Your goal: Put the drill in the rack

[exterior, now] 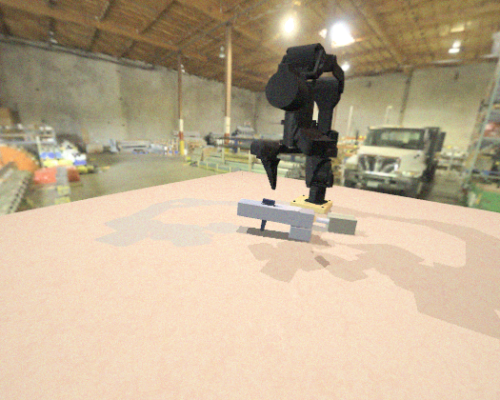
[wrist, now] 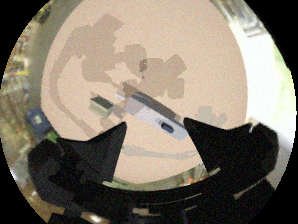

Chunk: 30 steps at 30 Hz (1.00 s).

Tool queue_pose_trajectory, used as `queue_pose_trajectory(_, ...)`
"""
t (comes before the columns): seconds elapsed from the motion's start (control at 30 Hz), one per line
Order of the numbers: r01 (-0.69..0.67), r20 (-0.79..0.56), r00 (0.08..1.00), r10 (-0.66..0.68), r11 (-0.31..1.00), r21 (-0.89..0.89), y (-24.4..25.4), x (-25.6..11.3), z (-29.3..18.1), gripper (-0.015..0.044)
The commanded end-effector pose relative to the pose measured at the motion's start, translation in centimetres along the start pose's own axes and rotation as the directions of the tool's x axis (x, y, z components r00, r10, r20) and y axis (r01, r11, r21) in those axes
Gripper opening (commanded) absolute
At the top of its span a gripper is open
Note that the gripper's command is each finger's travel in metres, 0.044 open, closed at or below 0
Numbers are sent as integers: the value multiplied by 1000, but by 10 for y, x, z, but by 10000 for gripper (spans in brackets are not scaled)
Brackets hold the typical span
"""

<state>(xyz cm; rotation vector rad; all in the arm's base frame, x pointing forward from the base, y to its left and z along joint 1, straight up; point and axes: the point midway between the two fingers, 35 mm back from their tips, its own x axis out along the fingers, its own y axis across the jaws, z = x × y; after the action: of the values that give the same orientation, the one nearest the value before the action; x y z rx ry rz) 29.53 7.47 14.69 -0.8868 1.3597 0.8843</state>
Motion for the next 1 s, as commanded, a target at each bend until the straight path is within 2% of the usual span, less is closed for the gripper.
queue_pose_trajectory(0.0, 9, 9, 1000, -5, 838, -545, 53, 34, 31, 440)
queue_pose_trajectory(0.17, 6, 7, 1000, 0, 579, -815, 91, 59, 42, 440)
queue_pose_trajectory(0.97, 6, 7, 1000, 0, 571, -821, 90, 63, 42, 440)
